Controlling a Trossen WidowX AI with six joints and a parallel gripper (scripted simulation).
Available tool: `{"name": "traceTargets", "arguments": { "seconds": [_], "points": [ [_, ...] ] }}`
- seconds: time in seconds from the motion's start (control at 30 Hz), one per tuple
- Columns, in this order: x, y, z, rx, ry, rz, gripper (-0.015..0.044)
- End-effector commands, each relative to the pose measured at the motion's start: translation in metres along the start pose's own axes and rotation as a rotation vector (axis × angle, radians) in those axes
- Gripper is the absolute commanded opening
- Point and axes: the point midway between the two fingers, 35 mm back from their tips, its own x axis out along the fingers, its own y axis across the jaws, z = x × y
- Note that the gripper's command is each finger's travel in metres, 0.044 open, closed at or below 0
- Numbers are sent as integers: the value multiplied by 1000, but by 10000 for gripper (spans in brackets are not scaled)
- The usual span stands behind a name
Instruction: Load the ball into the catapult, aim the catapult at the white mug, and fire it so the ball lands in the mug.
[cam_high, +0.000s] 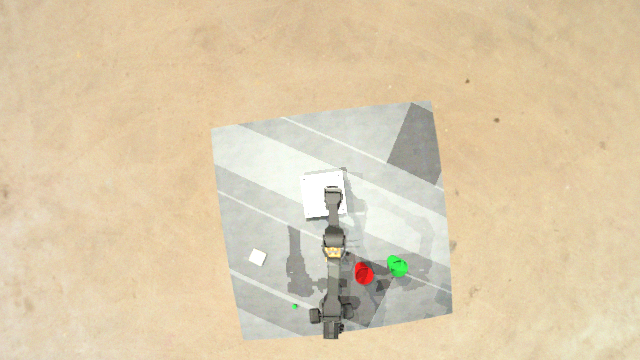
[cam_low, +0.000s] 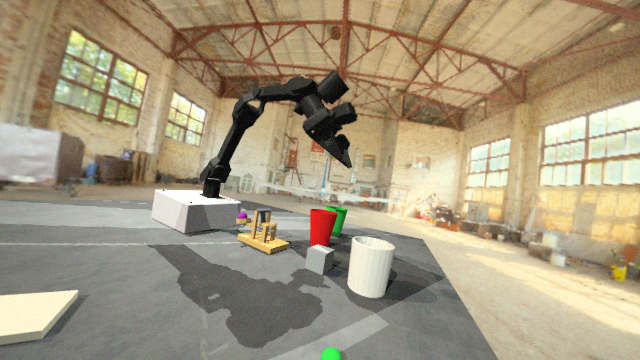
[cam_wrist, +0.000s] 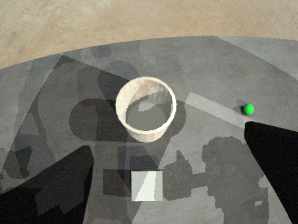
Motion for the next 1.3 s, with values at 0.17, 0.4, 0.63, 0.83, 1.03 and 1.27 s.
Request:
{"name": "traceTargets", "arguments": {
  "seconds": [0.17,0.4,0.63,0.83,1.03,1.27],
  "points": [
    [2,-1,8,-7,-24,1,440],
    [2,-1,8,-7,-24,1,440],
    [2,-1,8,-7,-24,1,335],
    [2,-1,8,-7,-24,1,177],
    [2,-1,8,-7,-24,1,20],
    [2,-1,8,-7,-24,1,0]
  ]
}}
